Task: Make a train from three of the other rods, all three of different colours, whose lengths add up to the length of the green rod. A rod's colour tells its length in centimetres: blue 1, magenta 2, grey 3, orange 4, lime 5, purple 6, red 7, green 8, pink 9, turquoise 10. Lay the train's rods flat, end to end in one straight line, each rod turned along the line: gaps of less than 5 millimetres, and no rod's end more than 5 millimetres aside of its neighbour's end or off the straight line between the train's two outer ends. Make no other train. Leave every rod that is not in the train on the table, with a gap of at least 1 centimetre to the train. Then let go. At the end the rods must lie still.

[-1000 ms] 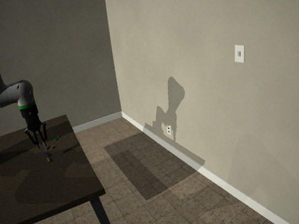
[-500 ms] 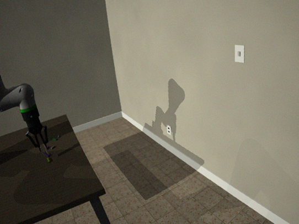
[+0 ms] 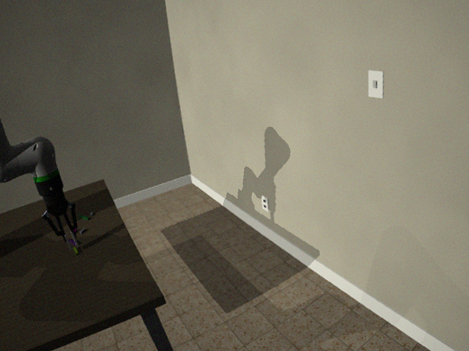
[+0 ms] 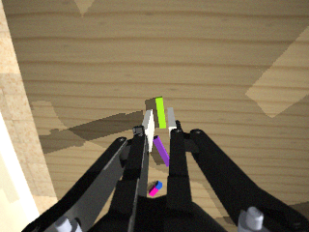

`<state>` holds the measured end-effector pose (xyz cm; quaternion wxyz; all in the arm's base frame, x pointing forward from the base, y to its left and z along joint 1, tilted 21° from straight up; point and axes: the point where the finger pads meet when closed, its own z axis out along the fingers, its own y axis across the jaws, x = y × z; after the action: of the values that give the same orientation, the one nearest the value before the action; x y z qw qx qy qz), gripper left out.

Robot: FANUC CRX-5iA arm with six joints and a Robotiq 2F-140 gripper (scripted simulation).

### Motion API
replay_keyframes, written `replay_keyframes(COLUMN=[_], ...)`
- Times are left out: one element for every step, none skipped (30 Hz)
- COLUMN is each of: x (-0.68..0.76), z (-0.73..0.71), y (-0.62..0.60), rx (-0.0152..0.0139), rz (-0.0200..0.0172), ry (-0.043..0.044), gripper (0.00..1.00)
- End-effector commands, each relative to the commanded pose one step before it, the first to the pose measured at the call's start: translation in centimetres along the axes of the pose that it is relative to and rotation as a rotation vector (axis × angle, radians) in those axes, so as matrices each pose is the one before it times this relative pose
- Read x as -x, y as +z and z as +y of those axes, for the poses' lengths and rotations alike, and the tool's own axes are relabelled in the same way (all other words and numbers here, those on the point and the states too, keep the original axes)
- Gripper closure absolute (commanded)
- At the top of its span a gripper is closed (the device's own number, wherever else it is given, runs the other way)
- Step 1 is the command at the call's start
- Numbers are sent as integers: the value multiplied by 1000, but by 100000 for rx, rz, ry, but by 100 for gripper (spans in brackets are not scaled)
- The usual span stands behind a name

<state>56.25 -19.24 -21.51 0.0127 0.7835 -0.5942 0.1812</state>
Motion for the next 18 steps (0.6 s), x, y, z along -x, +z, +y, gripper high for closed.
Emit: replay_keyframes(x=[3, 0, 1, 1, 1, 1, 1, 1, 0, 0, 0, 0, 0, 0, 0, 0, 0, 0], z=[-5, 0, 2, 2, 2, 2, 2, 1, 1, 1, 0, 0, 0, 0, 0, 0, 0, 0], y=[365, 0, 92, 80, 68, 57, 46, 36, 27, 19, 12, 6, 2, 0, 0, 0, 0, 0], rx=[-352, 0, 0, 0, 0, 0, 0, 0, 0, 0, 0, 0, 0, 0, 0, 0, 0, 0], rz=[67, 0, 1, 0, 0, 0, 0, 0, 0, 0, 0, 0, 0, 0, 0, 0, 0, 0], ry=[33, 0, 0, 0, 0, 0, 0, 0, 0, 0, 0, 0, 0, 0, 0, 0, 0, 0], gripper=[85, 85, 85, 85, 85, 85, 85, 85, 85, 85, 85, 85, 85, 85, 85, 85, 85, 85])
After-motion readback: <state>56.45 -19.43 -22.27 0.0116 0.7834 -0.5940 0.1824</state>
